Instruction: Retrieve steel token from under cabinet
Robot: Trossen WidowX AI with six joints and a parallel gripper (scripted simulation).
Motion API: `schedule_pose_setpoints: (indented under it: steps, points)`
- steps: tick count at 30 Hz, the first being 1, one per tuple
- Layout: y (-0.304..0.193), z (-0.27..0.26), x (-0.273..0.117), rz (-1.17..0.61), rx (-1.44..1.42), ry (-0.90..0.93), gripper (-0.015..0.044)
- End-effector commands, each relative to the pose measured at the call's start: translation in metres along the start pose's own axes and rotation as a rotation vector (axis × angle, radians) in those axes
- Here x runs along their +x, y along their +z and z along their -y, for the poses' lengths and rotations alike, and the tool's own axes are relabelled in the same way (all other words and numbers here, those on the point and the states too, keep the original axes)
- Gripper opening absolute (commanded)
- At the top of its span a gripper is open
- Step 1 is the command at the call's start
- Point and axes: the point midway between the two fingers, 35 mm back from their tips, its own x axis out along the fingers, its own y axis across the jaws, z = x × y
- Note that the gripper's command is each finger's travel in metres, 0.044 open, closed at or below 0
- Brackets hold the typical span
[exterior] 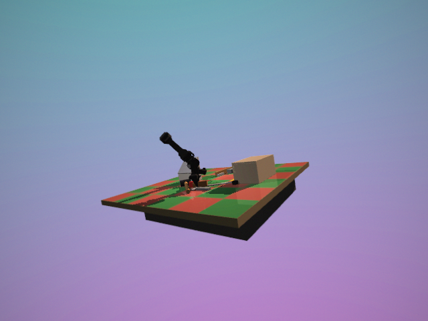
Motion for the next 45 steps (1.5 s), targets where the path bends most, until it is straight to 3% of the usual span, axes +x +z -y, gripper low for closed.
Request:
schedule_pose_setpoints:
  steps: [1,7,14,20,23,39,42,45]
  points:
    - [0.0013,0.0073,-0.0021,0.005,0.014,-0.014,0.0000]
    - [0.0013,0.0071,-0.0021,0.005,0.014,-0.014,0.0000]
    - [-0.0001,0.0016,-0.0001,-0.001,0.002,-0.002,0.0184]
    - [-0.0001,0.0015,-0.0001,-0.001,0.002,-0.001,0.0200]
    - [-0.0001,0.0013,0.0000,0.003,0.001,-0.009,0.0270]
    - [-0.0019,0.0006,0.0036,0.004,-0.001,-0.014,0.0270]
    - [-0.0011,0.0041,0.0014,0.002,0.011,-0.018,0.0191]
    - [-0.0011,0.0041,0.0014,0.002,0.011,-0.018,0.0171]
